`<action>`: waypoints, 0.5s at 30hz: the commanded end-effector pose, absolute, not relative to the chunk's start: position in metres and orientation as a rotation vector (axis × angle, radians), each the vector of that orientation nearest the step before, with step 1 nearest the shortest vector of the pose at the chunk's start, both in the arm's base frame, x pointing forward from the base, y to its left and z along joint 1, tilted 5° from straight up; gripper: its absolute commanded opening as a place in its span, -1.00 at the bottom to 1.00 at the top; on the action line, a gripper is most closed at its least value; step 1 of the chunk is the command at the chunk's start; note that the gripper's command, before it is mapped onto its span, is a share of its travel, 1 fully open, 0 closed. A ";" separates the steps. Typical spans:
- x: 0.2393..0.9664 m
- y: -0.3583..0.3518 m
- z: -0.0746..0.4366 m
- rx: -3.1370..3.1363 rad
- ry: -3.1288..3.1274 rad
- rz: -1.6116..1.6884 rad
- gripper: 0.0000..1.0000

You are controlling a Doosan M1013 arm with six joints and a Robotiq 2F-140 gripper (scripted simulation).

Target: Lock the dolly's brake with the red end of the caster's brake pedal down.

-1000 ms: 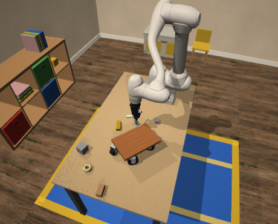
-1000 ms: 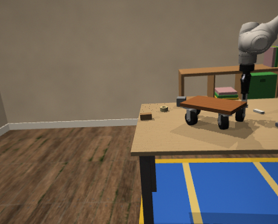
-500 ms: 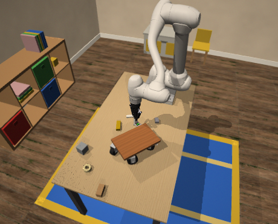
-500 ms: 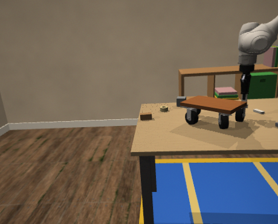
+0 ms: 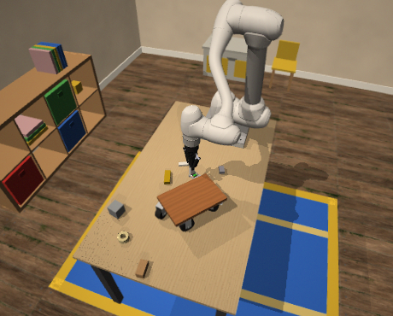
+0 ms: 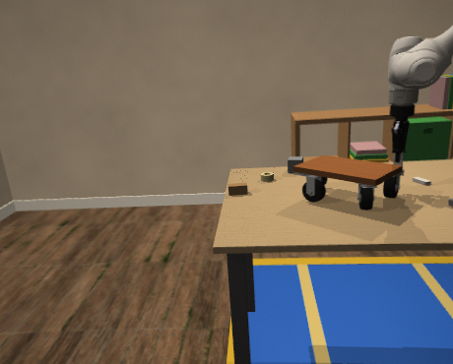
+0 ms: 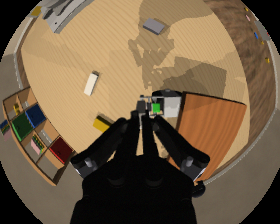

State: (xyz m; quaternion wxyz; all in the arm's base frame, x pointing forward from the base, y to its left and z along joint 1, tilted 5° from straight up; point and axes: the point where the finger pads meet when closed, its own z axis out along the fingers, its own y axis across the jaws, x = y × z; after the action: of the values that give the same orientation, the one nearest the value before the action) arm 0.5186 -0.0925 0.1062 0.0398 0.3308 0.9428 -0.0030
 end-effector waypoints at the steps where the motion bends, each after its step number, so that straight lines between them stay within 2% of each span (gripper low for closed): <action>1: 0.518 -0.092 0.107 1.014 2.890 -0.009 -1.00; 7: 0.518 -0.092 0.115 1.014 2.890 -0.009 -1.00; 15: 0.515 -0.091 0.151 1.014 2.890 -0.009 -1.00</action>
State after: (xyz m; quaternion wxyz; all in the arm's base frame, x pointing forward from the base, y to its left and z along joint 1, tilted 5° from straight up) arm 0.5157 -0.0912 0.1417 0.0395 0.3309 0.9428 -0.0029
